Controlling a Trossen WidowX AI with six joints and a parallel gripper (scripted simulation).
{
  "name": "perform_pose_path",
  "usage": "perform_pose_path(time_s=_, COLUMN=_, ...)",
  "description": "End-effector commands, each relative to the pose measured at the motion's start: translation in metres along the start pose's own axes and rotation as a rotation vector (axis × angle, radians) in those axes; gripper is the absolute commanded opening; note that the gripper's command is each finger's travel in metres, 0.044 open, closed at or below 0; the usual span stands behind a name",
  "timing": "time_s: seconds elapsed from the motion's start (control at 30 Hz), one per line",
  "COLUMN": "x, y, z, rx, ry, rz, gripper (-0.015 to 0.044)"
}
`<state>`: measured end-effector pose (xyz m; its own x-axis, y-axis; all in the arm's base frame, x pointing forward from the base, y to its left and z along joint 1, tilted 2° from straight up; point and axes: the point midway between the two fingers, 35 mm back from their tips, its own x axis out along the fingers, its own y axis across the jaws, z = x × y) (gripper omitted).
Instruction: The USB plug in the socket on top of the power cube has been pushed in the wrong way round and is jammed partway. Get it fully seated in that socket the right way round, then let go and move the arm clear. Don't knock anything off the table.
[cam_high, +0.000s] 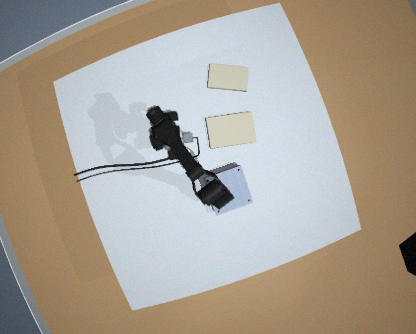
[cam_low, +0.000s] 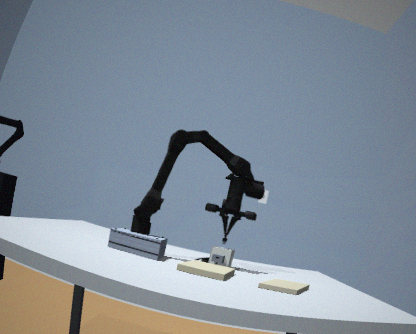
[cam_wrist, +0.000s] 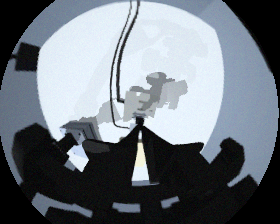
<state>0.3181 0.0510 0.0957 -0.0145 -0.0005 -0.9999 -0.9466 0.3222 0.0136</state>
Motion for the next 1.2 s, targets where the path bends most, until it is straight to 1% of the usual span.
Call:
perform_pose_path(time_s=0.0, x=0.0009, y=-0.0005, z=-0.0004, rx=0.008, ry=0.004, rz=-0.002, gripper=0.0000)
perform_pose_path(time_s=1.17, x=0.0051, y=-0.0005, z=-0.0021, rx=0.018, ry=0.018, rz=-0.002, gripper=0.0000)
